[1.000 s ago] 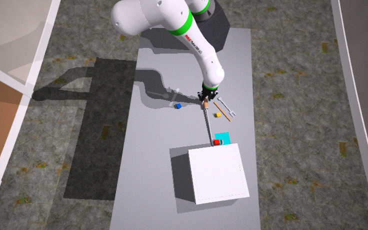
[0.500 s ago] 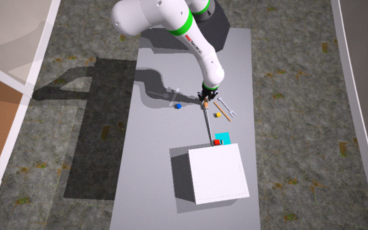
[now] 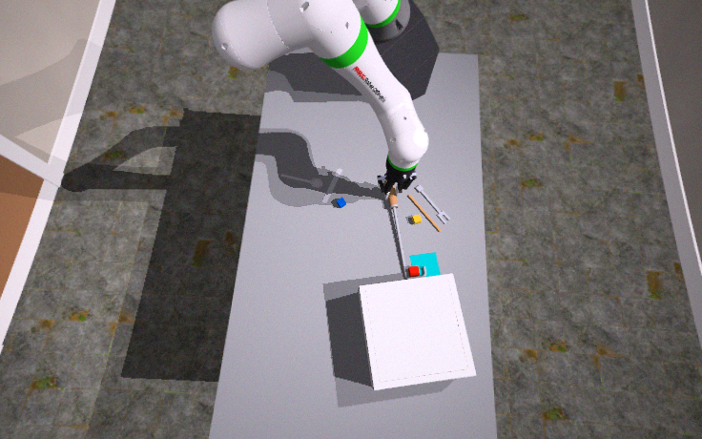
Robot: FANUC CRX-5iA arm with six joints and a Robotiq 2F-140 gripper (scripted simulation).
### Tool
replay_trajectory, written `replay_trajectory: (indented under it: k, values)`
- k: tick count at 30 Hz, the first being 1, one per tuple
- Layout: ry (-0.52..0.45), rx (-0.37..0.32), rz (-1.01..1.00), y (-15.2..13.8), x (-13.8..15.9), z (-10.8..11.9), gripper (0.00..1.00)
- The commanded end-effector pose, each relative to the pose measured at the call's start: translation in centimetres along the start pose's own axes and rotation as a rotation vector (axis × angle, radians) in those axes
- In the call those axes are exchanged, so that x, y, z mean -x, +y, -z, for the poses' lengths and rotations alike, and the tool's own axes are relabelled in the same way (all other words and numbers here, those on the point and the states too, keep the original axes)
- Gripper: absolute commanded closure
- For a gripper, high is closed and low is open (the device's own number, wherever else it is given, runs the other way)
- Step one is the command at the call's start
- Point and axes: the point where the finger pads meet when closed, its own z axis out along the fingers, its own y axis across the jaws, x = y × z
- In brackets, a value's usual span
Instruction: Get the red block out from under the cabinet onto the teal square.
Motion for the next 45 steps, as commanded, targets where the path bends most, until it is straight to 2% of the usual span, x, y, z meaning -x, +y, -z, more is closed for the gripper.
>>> replay_trajectory:
  k: [1,25,45]
  values:
    - [0.0,0.0,0.0,-0.2,0.0,0.0,1.0]
    - [0.0,0.0,-0.001,-3.9,1.0,0.0,1.0]
    - [0.0,0.0,-0.002,-5.3,1.4,0.0,1.0]
